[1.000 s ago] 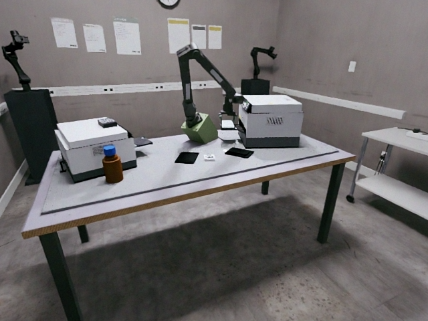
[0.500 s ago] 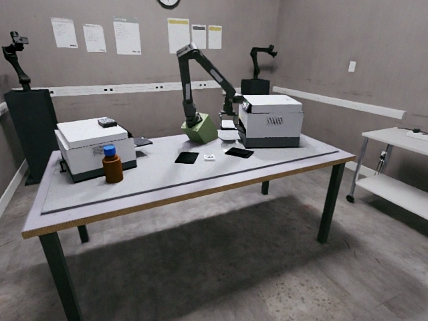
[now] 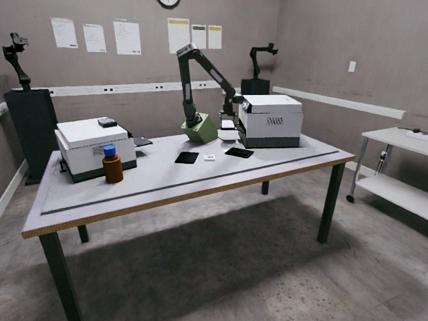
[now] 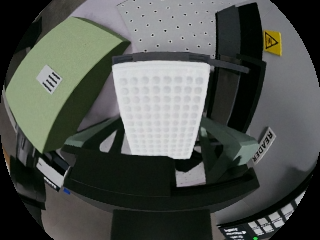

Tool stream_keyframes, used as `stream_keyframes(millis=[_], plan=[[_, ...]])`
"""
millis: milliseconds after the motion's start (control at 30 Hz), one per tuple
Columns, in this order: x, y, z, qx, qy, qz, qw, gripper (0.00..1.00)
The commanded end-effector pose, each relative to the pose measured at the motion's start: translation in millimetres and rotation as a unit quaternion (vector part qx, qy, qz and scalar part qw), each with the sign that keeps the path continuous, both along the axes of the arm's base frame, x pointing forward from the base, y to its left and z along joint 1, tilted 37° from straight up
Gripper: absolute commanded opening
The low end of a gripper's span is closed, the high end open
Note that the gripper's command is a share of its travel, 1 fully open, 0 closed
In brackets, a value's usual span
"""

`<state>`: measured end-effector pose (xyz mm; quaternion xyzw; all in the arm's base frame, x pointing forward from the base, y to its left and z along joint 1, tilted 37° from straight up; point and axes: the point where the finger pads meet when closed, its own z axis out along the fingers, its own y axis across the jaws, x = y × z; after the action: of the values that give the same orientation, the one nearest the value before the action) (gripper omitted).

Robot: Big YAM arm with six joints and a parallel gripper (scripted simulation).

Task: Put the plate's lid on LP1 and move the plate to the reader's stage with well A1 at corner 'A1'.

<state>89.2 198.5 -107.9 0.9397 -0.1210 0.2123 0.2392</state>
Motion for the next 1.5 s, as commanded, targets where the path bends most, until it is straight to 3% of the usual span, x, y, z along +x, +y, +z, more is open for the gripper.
stream_keyframes(millis=[0, 1467], plan=[[2.8, 8.8, -1.0, 0.012, -0.002, -0.002, 1.000, 0.86], [3.8, 5.6, -7.0, 0.004, 0.002, 0.003, 1.000, 0.86]])
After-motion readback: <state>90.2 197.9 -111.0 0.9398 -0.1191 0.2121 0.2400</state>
